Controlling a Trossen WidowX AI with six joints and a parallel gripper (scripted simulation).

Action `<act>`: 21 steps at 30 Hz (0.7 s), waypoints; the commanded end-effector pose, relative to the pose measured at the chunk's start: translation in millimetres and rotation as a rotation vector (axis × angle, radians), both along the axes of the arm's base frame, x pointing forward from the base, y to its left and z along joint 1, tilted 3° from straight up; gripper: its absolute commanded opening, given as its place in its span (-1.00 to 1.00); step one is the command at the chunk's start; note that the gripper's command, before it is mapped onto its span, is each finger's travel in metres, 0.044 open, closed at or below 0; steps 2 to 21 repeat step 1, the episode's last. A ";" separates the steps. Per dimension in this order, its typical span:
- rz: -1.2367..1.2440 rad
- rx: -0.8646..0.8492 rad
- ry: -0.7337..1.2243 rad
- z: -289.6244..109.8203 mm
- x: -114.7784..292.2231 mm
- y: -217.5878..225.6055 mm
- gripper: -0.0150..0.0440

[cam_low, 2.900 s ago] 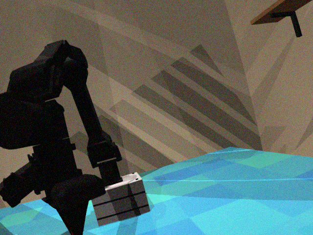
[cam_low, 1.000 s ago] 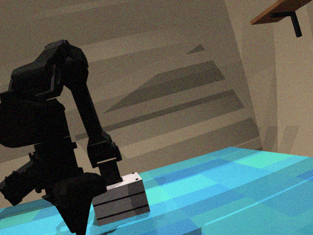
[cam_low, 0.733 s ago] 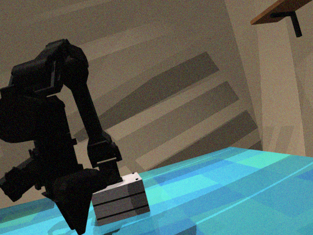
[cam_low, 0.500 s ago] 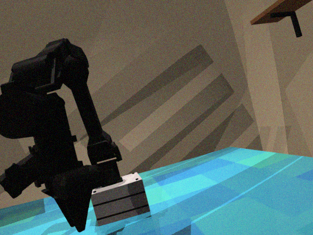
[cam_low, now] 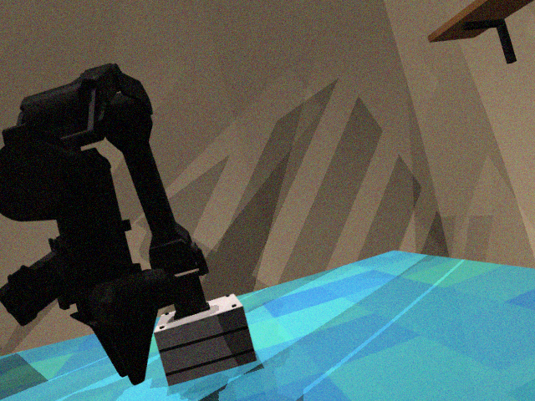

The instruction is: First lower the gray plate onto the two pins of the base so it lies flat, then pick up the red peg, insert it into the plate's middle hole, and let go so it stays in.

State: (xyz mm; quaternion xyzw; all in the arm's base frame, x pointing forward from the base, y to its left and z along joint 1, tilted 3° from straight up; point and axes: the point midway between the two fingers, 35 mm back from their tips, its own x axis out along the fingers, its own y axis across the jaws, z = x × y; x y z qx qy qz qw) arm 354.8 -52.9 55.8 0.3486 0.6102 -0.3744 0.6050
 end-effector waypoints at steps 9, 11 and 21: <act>-0.003 -0.003 -0.002 3.7 0.1 0.2 0.02; -0.003 -0.003 -0.002 3.7 0.1 0.2 0.02; -0.003 -0.003 -0.002 3.7 0.1 0.2 0.02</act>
